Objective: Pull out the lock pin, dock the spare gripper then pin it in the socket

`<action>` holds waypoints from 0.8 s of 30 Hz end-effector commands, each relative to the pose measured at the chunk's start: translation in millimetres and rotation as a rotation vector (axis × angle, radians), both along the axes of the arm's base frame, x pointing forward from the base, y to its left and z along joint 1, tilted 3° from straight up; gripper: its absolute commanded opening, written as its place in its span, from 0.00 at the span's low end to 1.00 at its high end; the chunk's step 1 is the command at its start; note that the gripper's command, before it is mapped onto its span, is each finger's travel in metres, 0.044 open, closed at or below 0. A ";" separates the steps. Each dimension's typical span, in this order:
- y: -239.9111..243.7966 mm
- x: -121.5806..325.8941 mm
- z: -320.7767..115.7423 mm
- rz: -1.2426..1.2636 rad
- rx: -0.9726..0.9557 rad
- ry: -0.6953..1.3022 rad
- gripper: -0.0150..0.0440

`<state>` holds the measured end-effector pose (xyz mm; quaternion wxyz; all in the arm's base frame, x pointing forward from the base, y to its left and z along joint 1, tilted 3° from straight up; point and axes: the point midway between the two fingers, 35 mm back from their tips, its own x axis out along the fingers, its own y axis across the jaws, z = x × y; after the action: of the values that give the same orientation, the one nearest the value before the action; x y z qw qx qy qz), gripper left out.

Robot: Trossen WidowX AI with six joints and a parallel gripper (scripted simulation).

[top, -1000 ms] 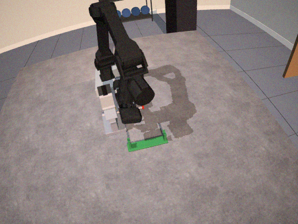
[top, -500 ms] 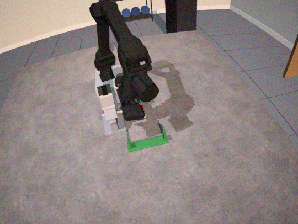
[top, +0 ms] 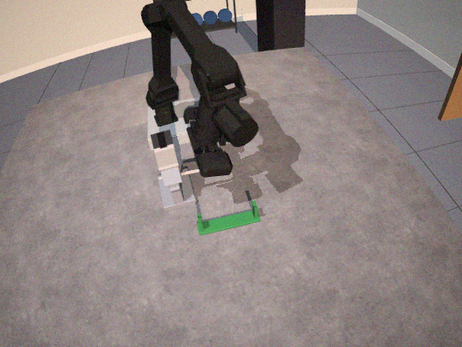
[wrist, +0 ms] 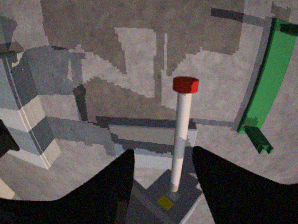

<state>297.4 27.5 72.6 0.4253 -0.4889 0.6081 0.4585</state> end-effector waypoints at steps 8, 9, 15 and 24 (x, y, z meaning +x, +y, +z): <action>14.5 1.2 20.5 0.004 -0.002 0.005 0.59; 15.7 1.2 22.3 0.005 -0.003 0.005 0.59; 23.1 1.6 33.7 0.010 -0.005 0.007 0.59; 26.5 1.2 40.8 0.016 -0.009 0.009 0.68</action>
<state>299.2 55.3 115.3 0.4175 -0.4947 0.6071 0.4609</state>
